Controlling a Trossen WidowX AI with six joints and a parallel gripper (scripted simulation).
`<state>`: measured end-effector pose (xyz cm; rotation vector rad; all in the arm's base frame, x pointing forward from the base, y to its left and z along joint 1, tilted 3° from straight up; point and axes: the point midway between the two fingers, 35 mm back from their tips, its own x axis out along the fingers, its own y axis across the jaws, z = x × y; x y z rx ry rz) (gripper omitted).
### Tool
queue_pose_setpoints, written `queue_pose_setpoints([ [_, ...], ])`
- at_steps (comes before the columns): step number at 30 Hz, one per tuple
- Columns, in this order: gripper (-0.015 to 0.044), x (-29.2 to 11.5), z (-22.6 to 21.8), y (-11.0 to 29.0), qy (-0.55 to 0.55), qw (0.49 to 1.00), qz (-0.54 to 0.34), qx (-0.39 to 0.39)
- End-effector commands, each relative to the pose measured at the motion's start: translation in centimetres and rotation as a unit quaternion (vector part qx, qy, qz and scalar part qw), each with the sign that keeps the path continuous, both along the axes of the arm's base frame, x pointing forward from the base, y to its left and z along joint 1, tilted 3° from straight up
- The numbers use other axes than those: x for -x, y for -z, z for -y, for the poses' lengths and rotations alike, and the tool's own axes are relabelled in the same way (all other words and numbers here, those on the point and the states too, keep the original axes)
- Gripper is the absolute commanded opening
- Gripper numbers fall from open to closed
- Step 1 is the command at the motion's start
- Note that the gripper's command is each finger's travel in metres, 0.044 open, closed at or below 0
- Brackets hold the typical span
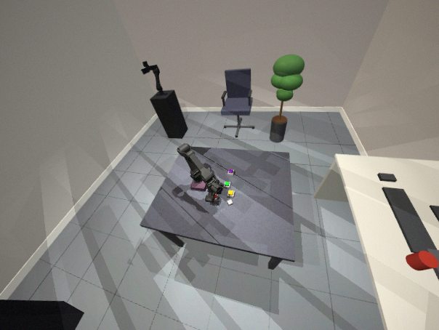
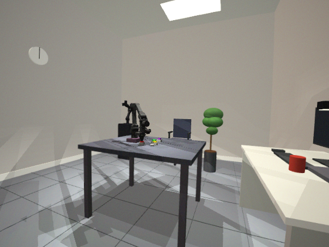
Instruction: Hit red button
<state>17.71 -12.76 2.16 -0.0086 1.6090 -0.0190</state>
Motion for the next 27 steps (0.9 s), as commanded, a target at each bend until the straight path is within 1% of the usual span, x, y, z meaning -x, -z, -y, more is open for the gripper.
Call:
queue_pose_setpoints([
  [1, 0.0020, 0.1, -0.1, 0.2, -0.002, 1.000, -0.001, -0.004],
  [9, 0.0020, 0.1, -0.1, 0.2, -0.002, 1.000, -0.001, -0.004],
  [11, 0.0020, 0.0, 0.0, -1.0, -0.001, 1.000, 0.000, -0.001],
  [13, 0.0020, -0.1, -0.2, -2.9, -0.002, 1.000, 0.000, -0.003],
  [17, 0.0020, -0.1, -0.2, -3.2, -0.002, 1.000, 0.000, -0.004],
  [19, 0.0072, -0.7, -0.6, -3.3, -0.017, 1.000, 0.000, -0.002],
  [22, 0.0151, -2.9, -2.7, -3.8, -0.065, 0.998, 0.004, 0.004],
  [27, 0.0283, -5.7, -5.9, -4.7, -0.056, 0.998, 0.008, 0.001],
])
